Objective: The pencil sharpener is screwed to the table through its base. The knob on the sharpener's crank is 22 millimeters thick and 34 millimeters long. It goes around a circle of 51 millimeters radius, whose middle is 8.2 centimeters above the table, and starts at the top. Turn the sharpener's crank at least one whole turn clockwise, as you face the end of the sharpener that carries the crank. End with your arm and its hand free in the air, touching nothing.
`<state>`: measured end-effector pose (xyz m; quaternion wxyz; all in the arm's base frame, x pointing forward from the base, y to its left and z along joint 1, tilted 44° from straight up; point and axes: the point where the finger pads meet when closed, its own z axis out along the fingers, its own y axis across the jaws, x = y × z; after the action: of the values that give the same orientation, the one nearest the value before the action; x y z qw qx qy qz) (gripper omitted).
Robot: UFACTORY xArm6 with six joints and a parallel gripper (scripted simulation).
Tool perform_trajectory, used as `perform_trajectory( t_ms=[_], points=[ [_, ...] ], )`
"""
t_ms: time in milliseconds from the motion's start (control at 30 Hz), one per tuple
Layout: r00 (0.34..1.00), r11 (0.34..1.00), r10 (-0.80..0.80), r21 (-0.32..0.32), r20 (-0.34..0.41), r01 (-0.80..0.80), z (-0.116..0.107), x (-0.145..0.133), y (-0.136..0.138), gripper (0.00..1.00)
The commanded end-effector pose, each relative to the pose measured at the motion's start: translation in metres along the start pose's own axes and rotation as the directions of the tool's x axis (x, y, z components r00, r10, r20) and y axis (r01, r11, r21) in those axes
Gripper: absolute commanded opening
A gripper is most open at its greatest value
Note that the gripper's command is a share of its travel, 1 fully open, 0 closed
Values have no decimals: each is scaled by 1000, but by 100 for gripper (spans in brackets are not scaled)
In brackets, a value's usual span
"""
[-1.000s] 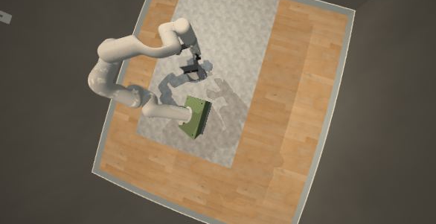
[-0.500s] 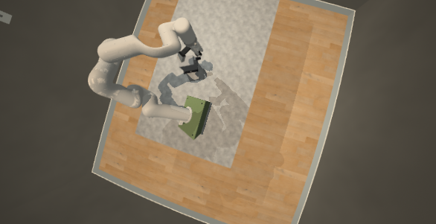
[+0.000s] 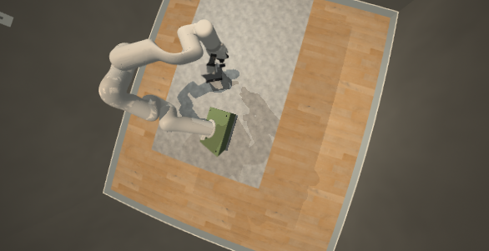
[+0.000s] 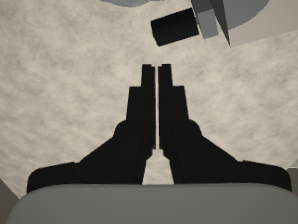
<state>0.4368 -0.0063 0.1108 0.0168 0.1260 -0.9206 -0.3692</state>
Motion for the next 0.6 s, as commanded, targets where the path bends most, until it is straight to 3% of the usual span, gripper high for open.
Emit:
perform_trajectory(
  t_ms=[0, 100, 267, 567],
  points=[
    [986, 986, -167, -1, 8, 168, -2, -1, 0, 0],
    [978, 978, -207, -1, 8, 207, -2, -1, 0, 0],
    [901, 901, -434, 1, 8, 434, -2, -1, 0, 0],
    [685, 685, -728, 4, 7, 728, -2, -1, 0, 0]
  ],
)
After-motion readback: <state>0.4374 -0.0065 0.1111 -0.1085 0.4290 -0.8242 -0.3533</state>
